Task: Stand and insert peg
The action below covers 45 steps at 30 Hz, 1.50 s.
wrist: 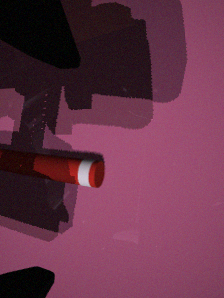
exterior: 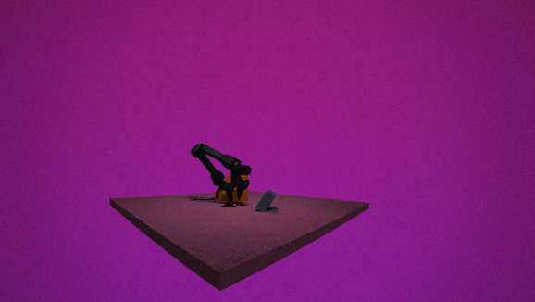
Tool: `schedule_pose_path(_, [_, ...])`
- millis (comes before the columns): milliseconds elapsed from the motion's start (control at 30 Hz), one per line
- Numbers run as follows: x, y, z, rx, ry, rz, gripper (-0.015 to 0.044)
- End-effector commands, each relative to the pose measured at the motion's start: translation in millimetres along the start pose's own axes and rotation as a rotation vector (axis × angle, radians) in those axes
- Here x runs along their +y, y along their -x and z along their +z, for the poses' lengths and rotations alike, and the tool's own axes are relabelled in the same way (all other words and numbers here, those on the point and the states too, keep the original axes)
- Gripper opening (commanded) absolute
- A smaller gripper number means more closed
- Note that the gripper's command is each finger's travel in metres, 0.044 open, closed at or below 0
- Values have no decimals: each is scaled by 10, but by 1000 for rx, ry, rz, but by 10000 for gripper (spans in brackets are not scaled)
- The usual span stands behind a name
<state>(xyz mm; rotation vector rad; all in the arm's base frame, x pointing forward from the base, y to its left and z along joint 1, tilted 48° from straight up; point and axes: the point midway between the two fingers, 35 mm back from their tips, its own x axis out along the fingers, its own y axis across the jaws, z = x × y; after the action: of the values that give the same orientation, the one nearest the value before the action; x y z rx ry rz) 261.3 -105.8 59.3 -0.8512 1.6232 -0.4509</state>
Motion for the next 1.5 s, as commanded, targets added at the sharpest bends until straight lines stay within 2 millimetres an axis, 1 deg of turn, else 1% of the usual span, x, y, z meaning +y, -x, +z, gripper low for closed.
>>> schedule_pose_path(0, [-3, -83, -12, 3, 5, -4, 440])
schedule_pose_path(433, [-11, -289, -38, 6, 4, -9, 440])
schedule_pose_path(533, [-12, -312, -42, 6, 4, -10, 440])
schedule_pose_path(933, [-12, -312, -42, 6, 4, -10, 125])
schedule_pose_path(967, [-12, -312, -42, 6, 4, -10, 110])
schedule_pose_path(1333, [-12, -312, -42, 6, 4, -10, 110])
schedule_pose_path(1467, [-12, -312, -42, 6, 4, -10, 83])
